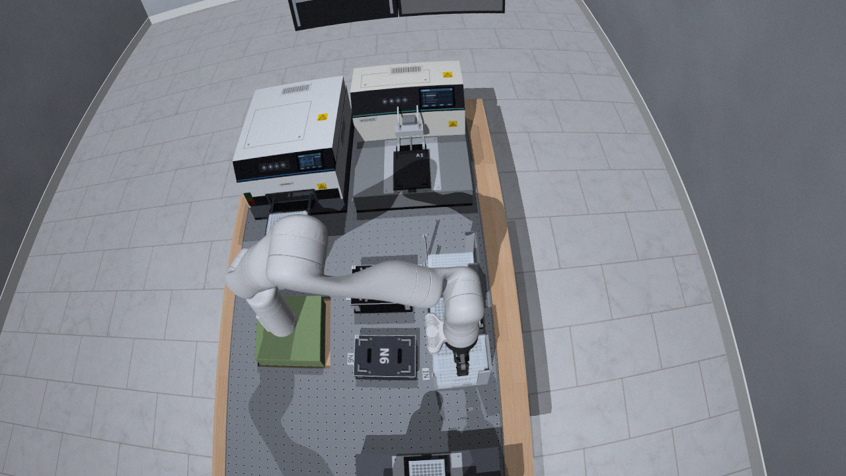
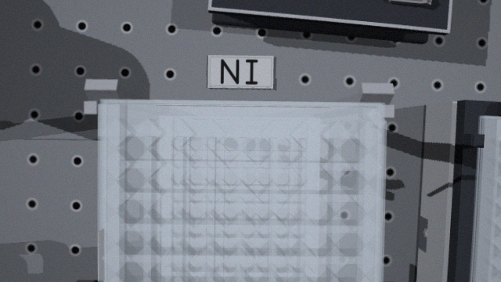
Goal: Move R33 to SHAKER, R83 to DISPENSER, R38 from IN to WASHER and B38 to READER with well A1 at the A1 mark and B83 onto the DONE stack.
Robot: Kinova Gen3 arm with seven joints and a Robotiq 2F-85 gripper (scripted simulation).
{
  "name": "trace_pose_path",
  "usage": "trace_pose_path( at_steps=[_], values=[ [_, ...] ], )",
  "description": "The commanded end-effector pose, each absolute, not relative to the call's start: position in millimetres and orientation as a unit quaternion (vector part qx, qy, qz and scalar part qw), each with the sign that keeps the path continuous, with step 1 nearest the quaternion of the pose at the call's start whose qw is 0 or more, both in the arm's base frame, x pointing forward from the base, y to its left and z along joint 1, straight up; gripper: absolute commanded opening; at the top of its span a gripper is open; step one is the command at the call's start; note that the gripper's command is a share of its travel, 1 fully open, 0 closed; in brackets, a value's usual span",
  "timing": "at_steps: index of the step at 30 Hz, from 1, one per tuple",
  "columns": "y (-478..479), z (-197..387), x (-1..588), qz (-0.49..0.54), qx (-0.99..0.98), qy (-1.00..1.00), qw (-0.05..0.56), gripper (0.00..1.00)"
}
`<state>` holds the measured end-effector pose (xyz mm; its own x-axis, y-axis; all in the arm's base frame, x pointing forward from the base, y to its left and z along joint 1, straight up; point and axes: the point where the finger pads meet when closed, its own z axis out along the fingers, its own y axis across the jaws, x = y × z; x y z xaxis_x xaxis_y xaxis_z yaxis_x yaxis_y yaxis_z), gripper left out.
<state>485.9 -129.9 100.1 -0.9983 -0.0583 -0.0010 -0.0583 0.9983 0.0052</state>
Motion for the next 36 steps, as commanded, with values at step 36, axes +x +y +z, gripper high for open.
trace_pose_path(
  at_steps=[36],
  values=[
    [-130.4,110.8,487.2,0.002,-0.029,1.000,0.003,0.94]
  ],
)
